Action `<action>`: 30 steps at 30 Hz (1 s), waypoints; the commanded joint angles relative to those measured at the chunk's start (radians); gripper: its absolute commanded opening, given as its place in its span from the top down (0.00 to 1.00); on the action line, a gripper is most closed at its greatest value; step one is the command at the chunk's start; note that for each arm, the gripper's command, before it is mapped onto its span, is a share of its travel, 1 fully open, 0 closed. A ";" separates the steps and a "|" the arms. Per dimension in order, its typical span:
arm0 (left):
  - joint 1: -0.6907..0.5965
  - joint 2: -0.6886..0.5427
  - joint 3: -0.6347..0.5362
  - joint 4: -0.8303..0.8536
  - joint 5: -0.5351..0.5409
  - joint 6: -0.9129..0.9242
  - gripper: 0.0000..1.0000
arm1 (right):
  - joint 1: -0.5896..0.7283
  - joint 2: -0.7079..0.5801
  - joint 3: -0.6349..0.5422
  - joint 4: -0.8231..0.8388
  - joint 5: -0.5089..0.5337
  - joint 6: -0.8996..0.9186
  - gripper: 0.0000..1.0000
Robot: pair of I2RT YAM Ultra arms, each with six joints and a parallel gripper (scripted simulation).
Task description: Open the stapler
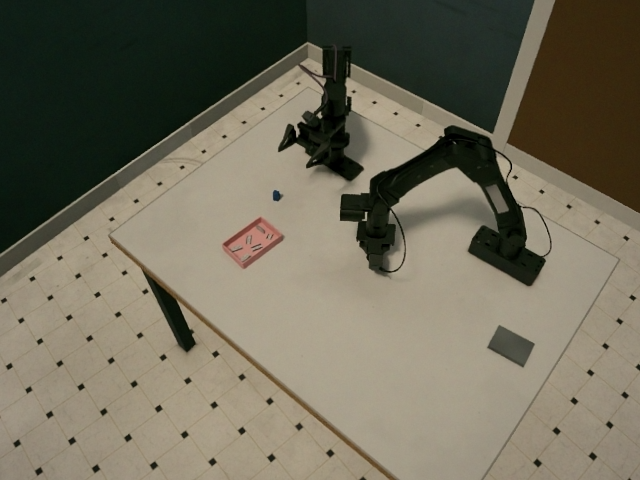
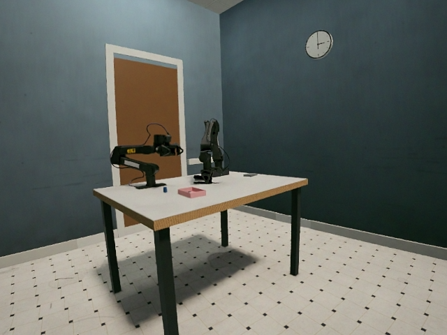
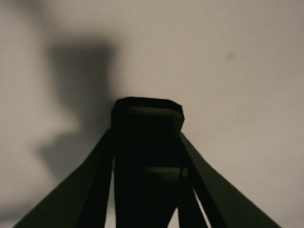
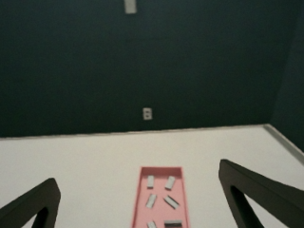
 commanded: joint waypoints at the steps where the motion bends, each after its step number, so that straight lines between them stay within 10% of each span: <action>1: 0.004 -0.012 -0.004 0.002 -0.004 -0.002 0.67 | 0.090 -0.035 -0.028 0.010 0.162 0.034 0.00; 16: 0.004 -0.012 -0.004 0.002 -0.004 -0.002 0.67 | 0.546 0.122 -0.179 0.174 0.508 0.244 0.00; 30: 0.004 -0.012 -0.004 0.002 -0.004 -0.002 0.67 | 1.142 0.532 -0.176 0.366 0.732 0.660 0.00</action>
